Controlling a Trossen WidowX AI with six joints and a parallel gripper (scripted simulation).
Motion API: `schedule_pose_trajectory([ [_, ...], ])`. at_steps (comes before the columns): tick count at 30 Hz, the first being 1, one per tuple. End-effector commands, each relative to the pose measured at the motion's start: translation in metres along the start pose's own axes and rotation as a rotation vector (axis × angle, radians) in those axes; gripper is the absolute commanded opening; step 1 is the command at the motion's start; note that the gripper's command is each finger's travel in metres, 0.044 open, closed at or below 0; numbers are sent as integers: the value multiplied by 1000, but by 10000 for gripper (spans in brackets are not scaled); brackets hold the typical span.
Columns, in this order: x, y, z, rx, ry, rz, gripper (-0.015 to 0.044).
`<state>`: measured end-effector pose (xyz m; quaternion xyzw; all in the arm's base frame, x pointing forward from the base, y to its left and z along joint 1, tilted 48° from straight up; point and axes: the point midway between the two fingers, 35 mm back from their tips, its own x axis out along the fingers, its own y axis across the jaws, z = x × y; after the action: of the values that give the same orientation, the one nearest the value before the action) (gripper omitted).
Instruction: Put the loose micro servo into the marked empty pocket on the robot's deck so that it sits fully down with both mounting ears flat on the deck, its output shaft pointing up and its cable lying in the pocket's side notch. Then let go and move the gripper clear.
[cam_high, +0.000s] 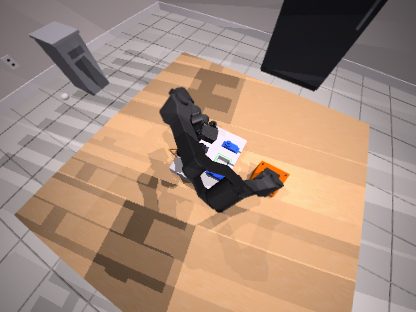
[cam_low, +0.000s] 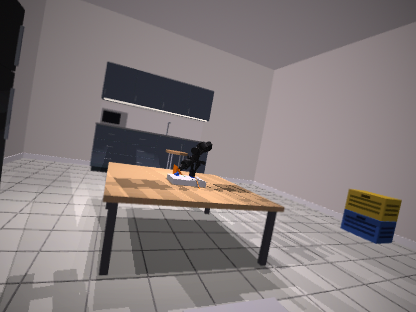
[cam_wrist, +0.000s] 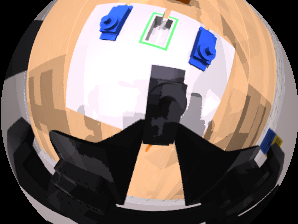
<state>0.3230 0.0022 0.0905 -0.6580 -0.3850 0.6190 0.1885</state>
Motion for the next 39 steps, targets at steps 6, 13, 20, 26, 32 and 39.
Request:
schedule_pose_trajectory([
  [6,-4,2,27,0,9,9,0],
  [13,-4,23,32,0,9,10,0],
  [20,-4,30,33,-18,9,11,0],
  [26,-4,30,33,-189,8,11,0],
  [32,-4,30,33,-399,7,12,0],
  [39,-4,30,33,-642,5,13,0],
])
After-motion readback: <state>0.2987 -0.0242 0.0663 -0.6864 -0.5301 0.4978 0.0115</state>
